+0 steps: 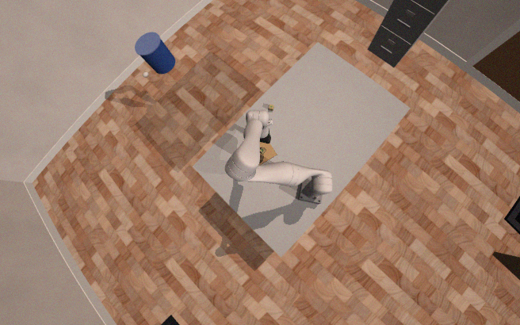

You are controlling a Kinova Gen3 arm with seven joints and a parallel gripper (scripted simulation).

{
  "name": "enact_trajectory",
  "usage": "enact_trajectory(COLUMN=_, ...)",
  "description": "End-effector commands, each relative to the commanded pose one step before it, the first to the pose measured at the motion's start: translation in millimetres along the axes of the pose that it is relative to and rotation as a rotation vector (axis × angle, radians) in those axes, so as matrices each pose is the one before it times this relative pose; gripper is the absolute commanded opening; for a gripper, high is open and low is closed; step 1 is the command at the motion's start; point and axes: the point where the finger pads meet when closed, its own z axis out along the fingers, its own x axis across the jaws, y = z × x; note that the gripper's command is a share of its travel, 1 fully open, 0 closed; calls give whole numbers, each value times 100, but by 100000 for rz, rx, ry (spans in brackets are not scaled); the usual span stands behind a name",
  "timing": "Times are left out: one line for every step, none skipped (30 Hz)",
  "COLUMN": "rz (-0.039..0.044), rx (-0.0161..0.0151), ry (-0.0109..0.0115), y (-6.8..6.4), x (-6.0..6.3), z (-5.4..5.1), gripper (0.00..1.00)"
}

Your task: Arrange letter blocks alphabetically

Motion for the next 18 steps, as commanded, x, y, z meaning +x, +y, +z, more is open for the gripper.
enact_trajectory(rz=4742, rx=540, ry=-22, y=649, x=-3, z=-85, gripper=57)
enact_trajectory(rz=2715, rx=116, ry=-227, y=83, x=55, z=-43, gripper=57)
enact_trajectory(rz=0, rx=0, ry=0, y=0, x=0, z=0, gripper=57)
enact_trajectory(rz=0, rx=0, ry=0, y=0, x=0, z=0, gripper=57)
enact_trajectory(rz=2615, rx=108, ry=-227, y=80, x=53, z=-42, gripper=57)
enact_trajectory(rz=2514, rx=101, ry=-227, y=77, x=52, z=-42, gripper=57)
enact_trajectory(rz=2412, rx=93, ry=-226, y=74, x=50, z=-41, gripper=57)
enact_trajectory(rz=2309, rx=86, ry=-223, y=71, x=48, z=-40, gripper=57)
enact_trajectory(rz=2205, rx=79, ry=-219, y=68, x=46, z=-39, gripper=57)
enact_trajectory(rz=2100, rx=72, ry=-215, y=65, x=44, z=-37, gripper=57)
enact_trajectory(rz=1995, rx=65, ry=-209, y=62, x=42, z=-36, gripper=57)
enact_trajectory(rz=1890, rx=58, ry=-203, y=59, x=40, z=-35, gripper=57)
enact_trajectory(rz=1785, rx=52, ry=-196, y=55, x=38, z=-33, gripper=57)
enact_trajectory(rz=1681, rx=46, ry=-188, y=52, x=36, z=-31, gripper=57)
enact_trajectory(rz=1577, rx=41, ry=-179, y=49, x=34, z=-30, gripper=57)
enact_trajectory(rz=1474, rx=36, ry=-170, y=46, x=32, z=-28, gripper=57)
enact_trajectory(rz=1372, rx=32, ry=-161, y=43, x=30, z=-26, gripper=57)
enact_trajectory(rz=1271, rx=28, ry=-151, y=40, x=28, z=-25, gripper=57)
